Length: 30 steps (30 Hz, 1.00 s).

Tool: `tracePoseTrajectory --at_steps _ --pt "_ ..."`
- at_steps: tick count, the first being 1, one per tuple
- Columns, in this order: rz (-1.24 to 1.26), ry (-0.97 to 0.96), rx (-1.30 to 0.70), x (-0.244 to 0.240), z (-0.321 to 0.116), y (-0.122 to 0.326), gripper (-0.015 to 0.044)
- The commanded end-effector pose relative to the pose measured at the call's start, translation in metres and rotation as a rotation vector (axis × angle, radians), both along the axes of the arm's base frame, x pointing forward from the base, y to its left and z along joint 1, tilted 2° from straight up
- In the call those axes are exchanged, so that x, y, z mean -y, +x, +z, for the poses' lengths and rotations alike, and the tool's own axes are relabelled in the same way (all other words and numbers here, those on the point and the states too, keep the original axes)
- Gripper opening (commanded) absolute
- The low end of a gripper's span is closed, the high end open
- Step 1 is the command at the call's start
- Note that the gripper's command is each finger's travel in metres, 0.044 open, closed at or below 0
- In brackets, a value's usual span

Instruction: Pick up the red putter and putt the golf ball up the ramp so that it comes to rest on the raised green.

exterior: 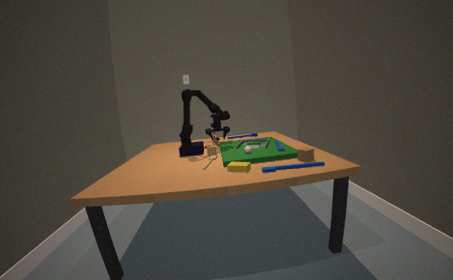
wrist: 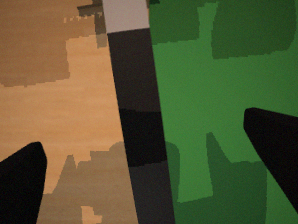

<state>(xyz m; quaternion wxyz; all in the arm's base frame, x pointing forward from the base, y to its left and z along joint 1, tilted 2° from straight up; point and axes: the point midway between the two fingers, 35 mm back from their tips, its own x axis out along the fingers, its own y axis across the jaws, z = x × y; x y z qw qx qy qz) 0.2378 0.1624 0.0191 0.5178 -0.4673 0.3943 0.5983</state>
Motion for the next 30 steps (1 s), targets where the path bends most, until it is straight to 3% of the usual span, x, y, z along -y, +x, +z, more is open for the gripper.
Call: tracePoseTrajectory --at_steps 1,13,28,30 --pt "0.0 -0.007 -0.009 0.001 -0.009 -0.001 0.044" --pt "0.0 -0.008 -0.009 0.002 -0.022 -0.002 0.044" --pt "-0.001 -0.002 -0.003 0.001 -0.018 -0.001 0.0046" --pt "-0.001 -0.002 -0.003 0.001 -0.018 -0.001 0.0033"
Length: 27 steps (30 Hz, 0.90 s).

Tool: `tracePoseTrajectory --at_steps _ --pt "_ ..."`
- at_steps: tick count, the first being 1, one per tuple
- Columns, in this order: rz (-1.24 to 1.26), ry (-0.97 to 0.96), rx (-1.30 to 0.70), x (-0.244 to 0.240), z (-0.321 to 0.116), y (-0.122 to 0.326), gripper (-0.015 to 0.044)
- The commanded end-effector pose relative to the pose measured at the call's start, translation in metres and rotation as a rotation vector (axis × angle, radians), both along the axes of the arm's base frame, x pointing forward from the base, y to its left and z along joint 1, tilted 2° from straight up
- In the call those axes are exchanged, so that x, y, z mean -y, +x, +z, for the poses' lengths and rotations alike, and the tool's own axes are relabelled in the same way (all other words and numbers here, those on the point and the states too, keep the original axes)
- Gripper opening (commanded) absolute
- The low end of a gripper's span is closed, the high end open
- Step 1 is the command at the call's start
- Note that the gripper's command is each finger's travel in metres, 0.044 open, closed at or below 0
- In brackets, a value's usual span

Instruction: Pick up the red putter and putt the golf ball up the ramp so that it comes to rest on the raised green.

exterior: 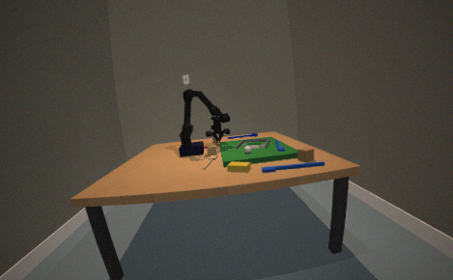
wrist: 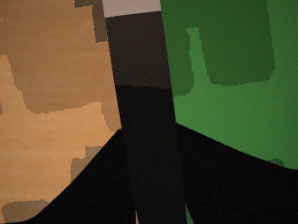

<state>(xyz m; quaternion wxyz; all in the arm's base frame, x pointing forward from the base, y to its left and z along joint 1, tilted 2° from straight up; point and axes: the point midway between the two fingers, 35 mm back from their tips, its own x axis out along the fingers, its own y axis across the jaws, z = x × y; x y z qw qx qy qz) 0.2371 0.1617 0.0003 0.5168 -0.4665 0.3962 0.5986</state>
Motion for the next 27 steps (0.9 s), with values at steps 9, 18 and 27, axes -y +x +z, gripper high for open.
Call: tracePoseTrajectory --at_steps 9,18,27 --pt "0.0 0.0 0.001 -0.002 0.021 0.003 0.0" --pt "0.0 0.0 0.0 -0.003 0.083 0.002 0.0" --pt "-0.044 -0.012 -0.006 0.006 0.095 0.006 0.0"
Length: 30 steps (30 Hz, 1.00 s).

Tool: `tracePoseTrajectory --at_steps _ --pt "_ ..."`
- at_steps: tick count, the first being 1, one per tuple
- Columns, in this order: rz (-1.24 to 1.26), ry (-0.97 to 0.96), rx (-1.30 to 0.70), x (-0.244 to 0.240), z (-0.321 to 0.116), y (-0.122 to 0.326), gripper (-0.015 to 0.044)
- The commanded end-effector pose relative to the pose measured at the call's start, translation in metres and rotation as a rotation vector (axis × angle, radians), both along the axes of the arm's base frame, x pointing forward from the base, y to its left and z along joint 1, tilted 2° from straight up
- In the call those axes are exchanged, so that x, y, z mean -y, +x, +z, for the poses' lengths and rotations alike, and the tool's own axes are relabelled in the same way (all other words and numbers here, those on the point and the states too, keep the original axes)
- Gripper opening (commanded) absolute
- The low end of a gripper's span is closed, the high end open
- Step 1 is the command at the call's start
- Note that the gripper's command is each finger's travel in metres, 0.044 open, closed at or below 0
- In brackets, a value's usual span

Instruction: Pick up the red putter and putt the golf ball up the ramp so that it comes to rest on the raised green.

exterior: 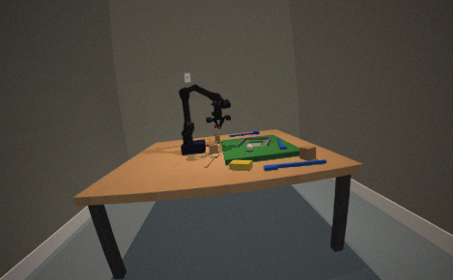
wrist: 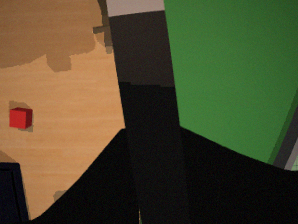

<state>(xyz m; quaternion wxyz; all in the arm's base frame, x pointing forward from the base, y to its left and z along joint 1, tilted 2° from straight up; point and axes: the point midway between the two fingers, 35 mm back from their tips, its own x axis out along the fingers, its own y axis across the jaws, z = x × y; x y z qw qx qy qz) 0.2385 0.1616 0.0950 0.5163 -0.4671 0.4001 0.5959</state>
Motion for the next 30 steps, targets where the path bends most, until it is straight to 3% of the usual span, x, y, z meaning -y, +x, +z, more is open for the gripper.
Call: tracePoseTrajectory --at_steps 1,30 --pt "-0.068 -0.007 -0.007 0.01 0.002 0.007 0.0" --pt "-1.023 -0.174 -0.159 0.168 0.039 0.044 0.0"
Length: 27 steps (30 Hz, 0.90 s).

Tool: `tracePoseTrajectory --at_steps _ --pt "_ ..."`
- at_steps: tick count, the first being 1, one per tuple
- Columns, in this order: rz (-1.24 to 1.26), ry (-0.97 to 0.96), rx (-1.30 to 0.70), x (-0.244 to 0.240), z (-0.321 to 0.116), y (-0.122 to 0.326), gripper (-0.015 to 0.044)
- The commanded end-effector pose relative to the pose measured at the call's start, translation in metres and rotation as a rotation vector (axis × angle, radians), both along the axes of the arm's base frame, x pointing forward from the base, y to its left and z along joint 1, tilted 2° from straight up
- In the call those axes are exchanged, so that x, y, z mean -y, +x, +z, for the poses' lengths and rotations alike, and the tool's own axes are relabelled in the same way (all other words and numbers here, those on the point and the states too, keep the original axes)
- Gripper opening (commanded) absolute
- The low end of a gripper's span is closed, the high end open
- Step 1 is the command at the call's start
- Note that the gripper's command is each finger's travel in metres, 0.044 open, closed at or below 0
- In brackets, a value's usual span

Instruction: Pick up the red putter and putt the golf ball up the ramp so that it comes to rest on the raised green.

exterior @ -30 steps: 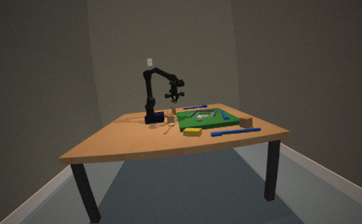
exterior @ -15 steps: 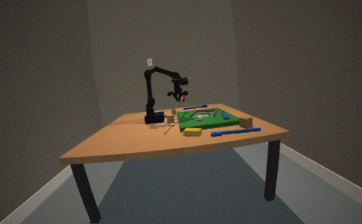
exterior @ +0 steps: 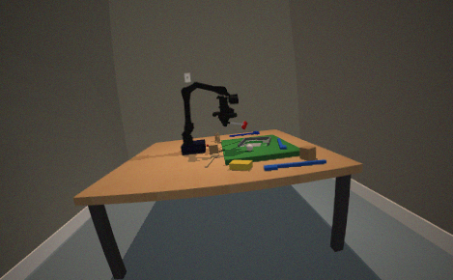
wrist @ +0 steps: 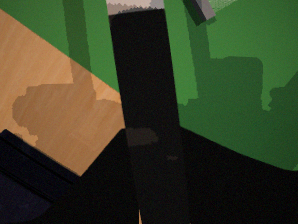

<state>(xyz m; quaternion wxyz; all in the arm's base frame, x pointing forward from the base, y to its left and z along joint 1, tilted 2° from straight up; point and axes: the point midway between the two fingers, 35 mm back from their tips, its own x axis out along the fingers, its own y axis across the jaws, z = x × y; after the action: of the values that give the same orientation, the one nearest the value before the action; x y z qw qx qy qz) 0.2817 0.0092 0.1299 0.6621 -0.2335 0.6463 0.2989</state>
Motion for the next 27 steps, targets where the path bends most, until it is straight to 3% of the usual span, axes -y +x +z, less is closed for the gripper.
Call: tracePoseTrajectory --at_steps 1,27 --pt "-0.124 -0.02 -0.021 0.021 0.005 0.0 0.0" --pt "-0.987 -0.166 -0.188 0.155 0.042 -0.052 0.0"
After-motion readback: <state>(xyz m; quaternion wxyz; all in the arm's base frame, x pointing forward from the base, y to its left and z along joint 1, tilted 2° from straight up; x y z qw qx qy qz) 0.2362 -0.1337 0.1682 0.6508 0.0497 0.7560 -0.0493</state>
